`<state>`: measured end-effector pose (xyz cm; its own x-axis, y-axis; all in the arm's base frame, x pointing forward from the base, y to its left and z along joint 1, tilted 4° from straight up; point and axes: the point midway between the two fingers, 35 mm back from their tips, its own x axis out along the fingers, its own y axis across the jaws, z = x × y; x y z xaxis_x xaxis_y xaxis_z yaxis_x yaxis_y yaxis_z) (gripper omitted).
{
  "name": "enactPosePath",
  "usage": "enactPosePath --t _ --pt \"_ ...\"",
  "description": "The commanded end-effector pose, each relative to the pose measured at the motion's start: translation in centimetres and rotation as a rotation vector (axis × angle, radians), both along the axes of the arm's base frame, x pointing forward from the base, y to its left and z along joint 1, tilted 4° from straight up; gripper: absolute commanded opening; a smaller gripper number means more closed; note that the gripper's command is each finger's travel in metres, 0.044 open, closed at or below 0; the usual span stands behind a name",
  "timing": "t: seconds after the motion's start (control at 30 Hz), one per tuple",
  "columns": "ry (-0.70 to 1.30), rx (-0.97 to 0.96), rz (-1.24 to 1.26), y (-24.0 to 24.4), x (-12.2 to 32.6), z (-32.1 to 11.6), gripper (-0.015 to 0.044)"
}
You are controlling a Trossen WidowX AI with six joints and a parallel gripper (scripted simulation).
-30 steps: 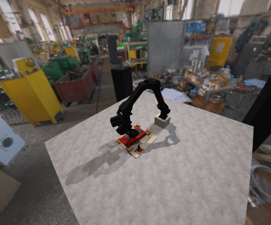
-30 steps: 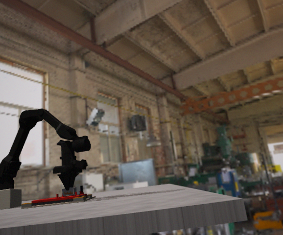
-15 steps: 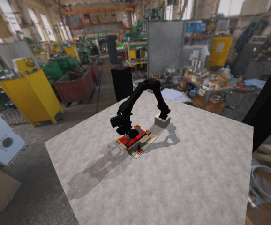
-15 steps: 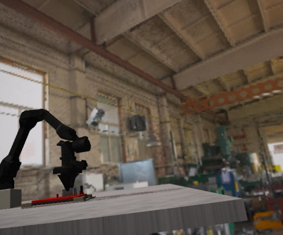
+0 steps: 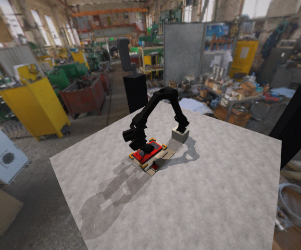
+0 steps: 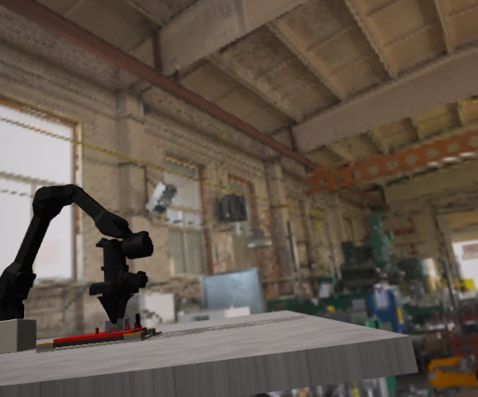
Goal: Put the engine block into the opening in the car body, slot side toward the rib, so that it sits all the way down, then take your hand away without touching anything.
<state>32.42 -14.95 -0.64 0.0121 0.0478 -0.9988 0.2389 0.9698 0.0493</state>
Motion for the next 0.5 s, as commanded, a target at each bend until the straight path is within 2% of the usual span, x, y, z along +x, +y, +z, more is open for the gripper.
enactPosePath --t 0.0,0.47 --pt "0.003 -0.003 -0.004 -0.01 -0.07 -0.12 0.016" --pt "0.003 -0.003 -0.004 0.01 -0.08 -0.33 0.016"
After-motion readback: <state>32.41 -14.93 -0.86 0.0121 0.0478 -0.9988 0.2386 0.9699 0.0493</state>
